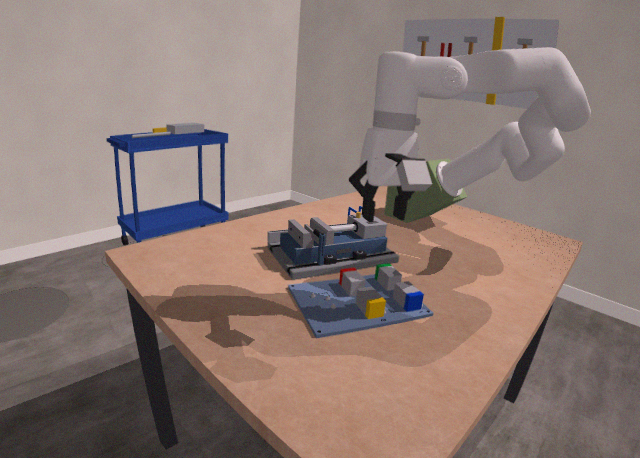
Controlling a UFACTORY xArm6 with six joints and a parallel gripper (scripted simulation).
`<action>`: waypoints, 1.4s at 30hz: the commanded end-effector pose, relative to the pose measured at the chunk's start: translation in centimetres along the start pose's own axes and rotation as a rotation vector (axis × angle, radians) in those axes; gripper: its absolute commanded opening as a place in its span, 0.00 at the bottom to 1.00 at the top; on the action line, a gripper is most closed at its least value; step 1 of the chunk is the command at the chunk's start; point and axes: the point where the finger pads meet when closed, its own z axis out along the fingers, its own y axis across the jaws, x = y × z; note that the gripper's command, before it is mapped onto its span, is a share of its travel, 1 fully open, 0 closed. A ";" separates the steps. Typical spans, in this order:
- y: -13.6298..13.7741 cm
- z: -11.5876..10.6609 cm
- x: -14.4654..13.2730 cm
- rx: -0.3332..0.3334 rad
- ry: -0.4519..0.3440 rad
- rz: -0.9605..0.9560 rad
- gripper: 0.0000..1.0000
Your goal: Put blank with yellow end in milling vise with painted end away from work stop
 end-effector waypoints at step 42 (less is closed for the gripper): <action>1.9 8.6 2.1 0.000 0.001 -0.001 0.67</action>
